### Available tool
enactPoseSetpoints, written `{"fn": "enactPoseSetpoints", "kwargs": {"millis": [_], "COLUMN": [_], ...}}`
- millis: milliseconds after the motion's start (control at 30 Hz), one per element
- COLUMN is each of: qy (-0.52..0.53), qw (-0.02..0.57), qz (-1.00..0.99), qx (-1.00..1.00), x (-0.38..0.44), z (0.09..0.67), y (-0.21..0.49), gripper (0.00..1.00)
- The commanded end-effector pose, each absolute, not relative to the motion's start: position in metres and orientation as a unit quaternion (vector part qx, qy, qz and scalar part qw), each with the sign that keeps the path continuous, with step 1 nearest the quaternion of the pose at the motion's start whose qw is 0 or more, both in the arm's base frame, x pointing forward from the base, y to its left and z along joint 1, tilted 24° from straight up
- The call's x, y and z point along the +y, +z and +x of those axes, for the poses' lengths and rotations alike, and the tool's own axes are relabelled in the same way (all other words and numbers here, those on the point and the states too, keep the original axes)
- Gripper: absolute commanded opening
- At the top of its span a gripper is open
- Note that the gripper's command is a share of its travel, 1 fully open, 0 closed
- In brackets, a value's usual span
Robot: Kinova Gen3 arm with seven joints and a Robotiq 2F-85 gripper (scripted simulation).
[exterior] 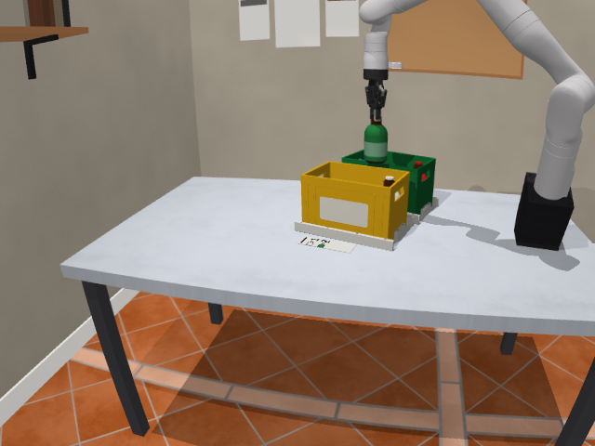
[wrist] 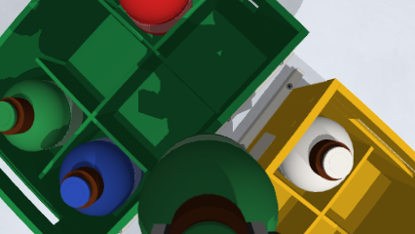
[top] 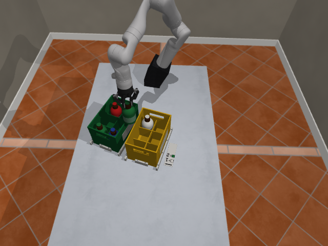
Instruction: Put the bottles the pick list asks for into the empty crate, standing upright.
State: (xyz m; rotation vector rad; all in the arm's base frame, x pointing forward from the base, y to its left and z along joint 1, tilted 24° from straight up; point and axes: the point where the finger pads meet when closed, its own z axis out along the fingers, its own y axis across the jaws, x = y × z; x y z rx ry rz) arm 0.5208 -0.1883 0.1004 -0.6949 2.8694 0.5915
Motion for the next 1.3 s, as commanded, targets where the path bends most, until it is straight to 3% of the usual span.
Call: {"fn": "enactPoseSetpoints", "kwargs": {"millis": [0, 1267], "qy": [0.195, 0.195], "qw": [0.066, 0.066], "qz": [-0.230, -0.230], "qx": [0.951, 0.951], "x": [-0.185, -0.130], "z": [0.523, 0.545], "y": [0.103, 0.129], "gripper": [0.10, 0.10]}}
